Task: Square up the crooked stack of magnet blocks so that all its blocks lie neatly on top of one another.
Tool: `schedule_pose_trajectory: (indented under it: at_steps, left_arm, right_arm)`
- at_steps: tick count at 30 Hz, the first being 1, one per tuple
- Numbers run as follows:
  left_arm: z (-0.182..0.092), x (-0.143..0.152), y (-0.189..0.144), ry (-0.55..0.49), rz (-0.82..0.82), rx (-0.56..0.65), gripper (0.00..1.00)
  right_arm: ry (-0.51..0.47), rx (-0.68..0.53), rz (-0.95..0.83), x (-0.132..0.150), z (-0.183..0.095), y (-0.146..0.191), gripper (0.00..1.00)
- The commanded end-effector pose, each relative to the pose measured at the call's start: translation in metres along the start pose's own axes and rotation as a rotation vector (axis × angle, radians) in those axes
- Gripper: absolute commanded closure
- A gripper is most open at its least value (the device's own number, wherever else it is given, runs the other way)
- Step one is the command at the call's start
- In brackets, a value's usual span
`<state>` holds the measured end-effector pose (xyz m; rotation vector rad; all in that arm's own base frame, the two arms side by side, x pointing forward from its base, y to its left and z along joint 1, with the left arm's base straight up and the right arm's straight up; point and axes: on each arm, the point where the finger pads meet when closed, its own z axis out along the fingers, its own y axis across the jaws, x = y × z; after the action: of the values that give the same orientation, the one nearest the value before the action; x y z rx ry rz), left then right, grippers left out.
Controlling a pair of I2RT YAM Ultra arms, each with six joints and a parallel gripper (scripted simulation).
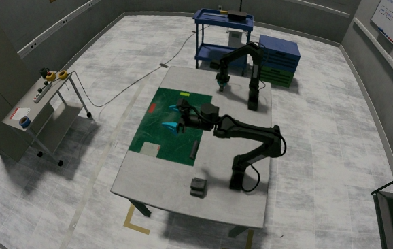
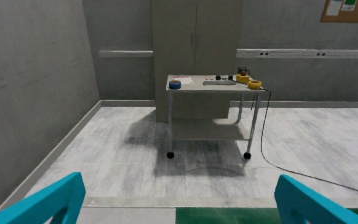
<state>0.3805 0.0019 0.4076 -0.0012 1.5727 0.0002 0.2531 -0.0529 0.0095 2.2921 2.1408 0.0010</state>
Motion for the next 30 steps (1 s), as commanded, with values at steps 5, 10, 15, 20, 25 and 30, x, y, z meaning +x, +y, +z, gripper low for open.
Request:
schedule_pose_trajectory:
  at_steps: [5, 10, 15, 20, 25, 30]
  left_arm:
    - [-0.009, -0.018, -0.002, -0.027, 0.008, 0.002, 0.0]
    - [-0.009, -0.018, -0.002, -0.027, 0.008, 0.002, 0.0]
    - [-0.009, -0.018, -0.002, -0.027, 0.008, 0.002, 0.0]
    - [-0.009, -0.018, -0.002, -0.027, 0.008, 0.002, 0.0]
    - [-0.009, -0.018, -0.002, -0.027, 0.008, 0.002, 0.0]
    - [-0.009, -0.018, -0.002, -0.027, 0.008, 0.002, 0.0]
  right_arm:
    - [-0.02, -0.027, 0.013, -0.006, -0.003, 0.006, 0.7]
    - [-0.02, -0.027, 0.013, -0.006, -0.003, 0.006, 0.38]
    - [-0.02, -0.027, 0.013, -0.006, -0.003, 0.006, 0.38]
    - [-0.02, -0.027, 0.013, -0.006, -0.003, 0.006, 0.38]
    - [-0.02, -0.027, 0.013, -0.006, -0.003, 0.006, 0.38]
    - [-0.016, -0.029, 0.001, -0.004, -0.024, 0.008, 0.38]
